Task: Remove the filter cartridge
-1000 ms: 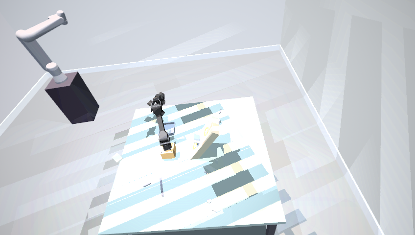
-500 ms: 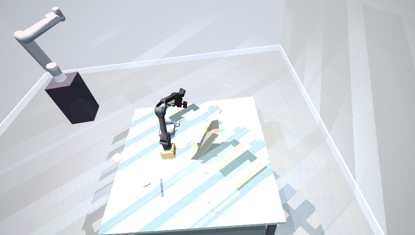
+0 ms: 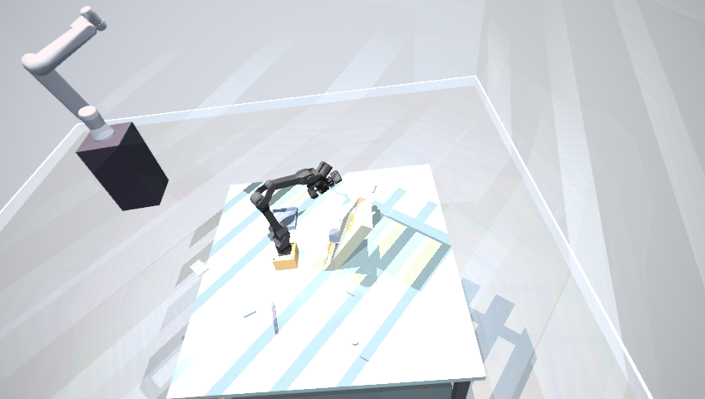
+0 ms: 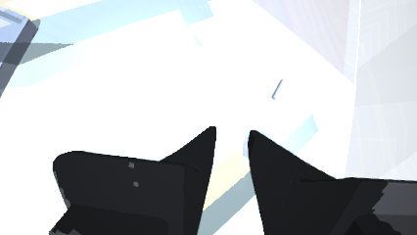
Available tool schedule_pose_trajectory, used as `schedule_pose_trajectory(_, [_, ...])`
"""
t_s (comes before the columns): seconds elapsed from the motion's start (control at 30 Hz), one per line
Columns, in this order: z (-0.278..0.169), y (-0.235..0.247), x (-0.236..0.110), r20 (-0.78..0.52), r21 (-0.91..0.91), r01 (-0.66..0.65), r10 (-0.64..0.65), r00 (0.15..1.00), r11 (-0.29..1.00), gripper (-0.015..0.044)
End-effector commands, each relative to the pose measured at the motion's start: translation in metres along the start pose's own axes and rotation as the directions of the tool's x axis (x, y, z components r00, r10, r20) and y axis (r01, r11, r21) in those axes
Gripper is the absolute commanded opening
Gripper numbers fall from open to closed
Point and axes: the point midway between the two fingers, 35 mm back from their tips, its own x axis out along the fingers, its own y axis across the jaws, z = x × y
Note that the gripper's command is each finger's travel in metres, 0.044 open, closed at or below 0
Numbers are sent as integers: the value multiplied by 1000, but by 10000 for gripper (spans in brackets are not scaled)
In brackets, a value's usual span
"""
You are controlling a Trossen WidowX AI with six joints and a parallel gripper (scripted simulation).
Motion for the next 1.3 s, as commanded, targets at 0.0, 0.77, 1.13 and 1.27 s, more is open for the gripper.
schedule_pose_trajectory(0.0, [-62,-16,-41,-142,-209,145,-177,974,967,96])
schedule_pose_trajectory(0.77, [-200,8,-170,-602,-637,-35,-469,647,770,96])
schedule_pose_trajectory(1.13, [-208,1,-162,-602,-638,-35,-469,646,769,96])
schedule_pose_trajectory(1.27, [-211,-3,-158,-602,-638,-35,-470,646,769,96])
